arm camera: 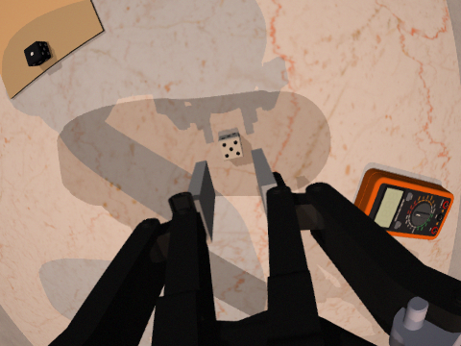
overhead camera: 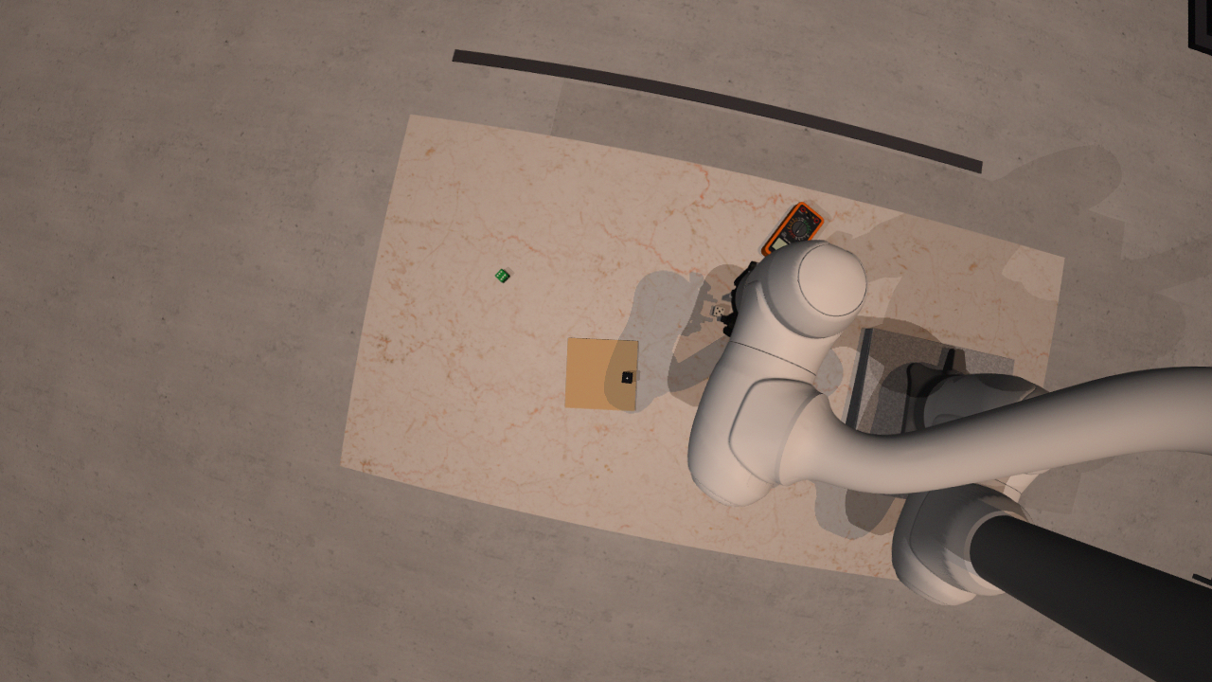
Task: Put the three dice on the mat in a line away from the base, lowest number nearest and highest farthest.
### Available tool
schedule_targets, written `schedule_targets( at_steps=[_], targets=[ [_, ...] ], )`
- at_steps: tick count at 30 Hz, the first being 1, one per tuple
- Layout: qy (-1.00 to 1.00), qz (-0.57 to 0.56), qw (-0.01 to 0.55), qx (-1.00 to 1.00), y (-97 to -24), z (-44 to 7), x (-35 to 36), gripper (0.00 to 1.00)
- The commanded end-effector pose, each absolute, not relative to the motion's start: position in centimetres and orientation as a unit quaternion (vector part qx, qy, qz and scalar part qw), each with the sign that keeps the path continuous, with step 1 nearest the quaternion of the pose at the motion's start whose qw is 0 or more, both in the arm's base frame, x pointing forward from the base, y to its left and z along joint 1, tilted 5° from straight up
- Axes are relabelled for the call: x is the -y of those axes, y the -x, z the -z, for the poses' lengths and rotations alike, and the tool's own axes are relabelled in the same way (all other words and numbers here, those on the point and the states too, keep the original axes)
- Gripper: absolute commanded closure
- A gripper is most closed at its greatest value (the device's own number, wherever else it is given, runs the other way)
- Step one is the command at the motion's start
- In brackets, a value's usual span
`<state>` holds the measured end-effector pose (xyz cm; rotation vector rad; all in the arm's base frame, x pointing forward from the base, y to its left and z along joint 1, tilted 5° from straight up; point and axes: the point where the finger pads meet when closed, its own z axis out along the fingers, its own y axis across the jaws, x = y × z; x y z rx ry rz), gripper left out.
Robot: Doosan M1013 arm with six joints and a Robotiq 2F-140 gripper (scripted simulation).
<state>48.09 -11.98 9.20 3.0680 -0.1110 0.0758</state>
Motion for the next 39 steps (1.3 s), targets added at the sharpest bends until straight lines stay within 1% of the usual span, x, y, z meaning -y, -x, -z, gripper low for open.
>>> schedule_targets(
  at_steps=[1,24,39],
  targets=[
    [-0.998,-0.025,0.035,0.036,-48.1,-9.3,12.0,0.71],
    [-0.998,-0.025,0.035,0.036,-48.1,-9.1,12.0,0.71],
    [-0.998,-0.025,0.035,0.036,-48.2,-7.5,12.1,0.71]
  ],
)
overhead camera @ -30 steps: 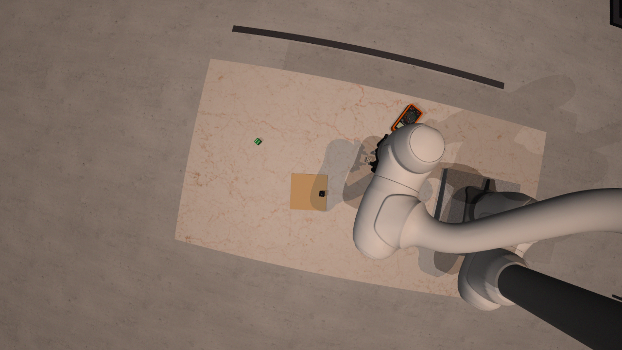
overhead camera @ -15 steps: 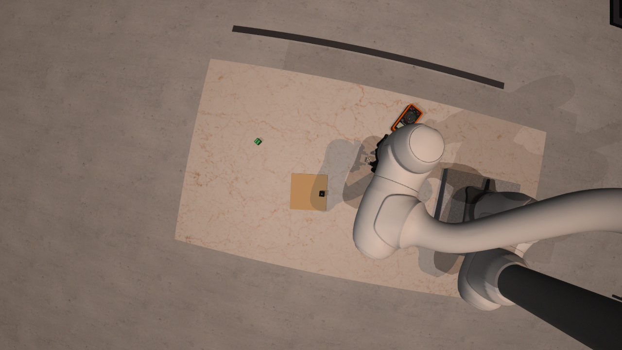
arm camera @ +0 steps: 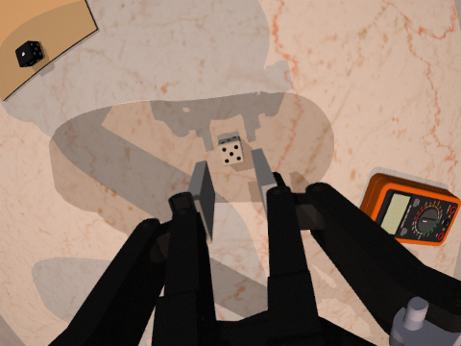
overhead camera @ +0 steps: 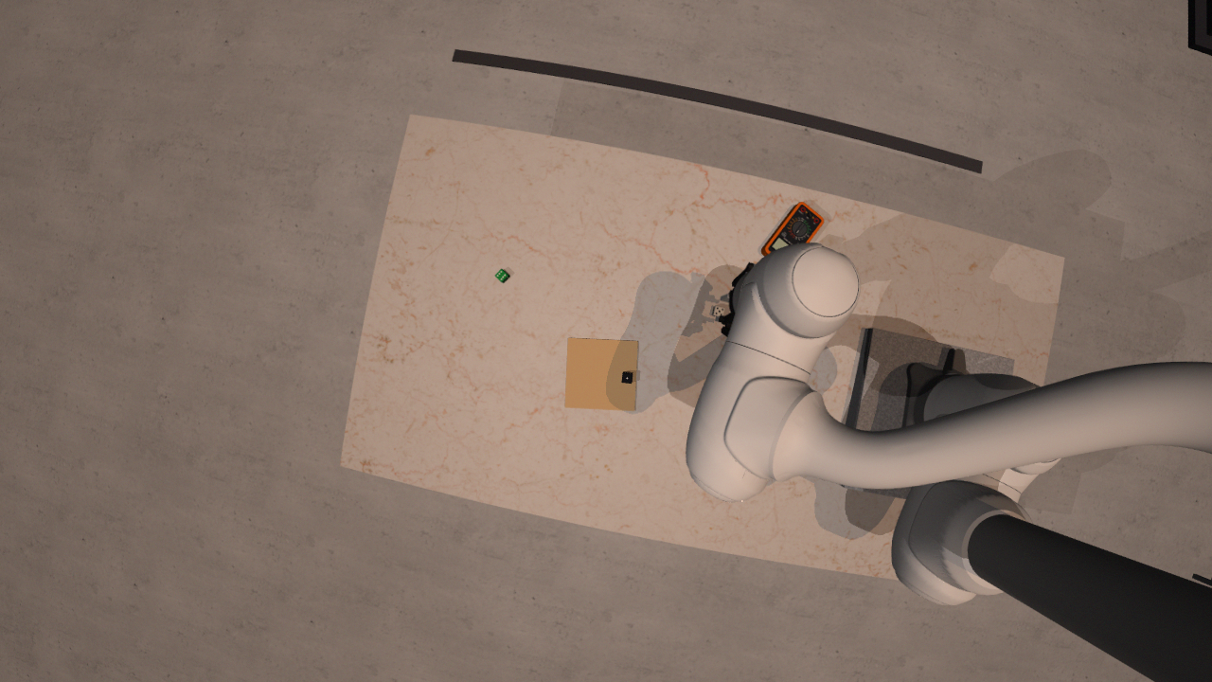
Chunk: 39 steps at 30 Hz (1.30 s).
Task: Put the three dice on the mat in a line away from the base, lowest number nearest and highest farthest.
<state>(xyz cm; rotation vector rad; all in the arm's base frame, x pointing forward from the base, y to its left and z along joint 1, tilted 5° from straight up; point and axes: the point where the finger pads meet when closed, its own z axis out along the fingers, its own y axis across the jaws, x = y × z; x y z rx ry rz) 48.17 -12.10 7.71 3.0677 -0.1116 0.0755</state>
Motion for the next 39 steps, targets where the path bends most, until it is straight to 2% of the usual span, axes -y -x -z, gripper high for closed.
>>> schedule_targets(
  at_steps=[1,39],
  targets=[
    [-0.998,-0.025,0.035,0.036,-48.2,-7.5,12.1,0.71],
    [-0.998,-0.025,0.035,0.036,-48.4,-4.1,12.4,0.71]
  ],
)
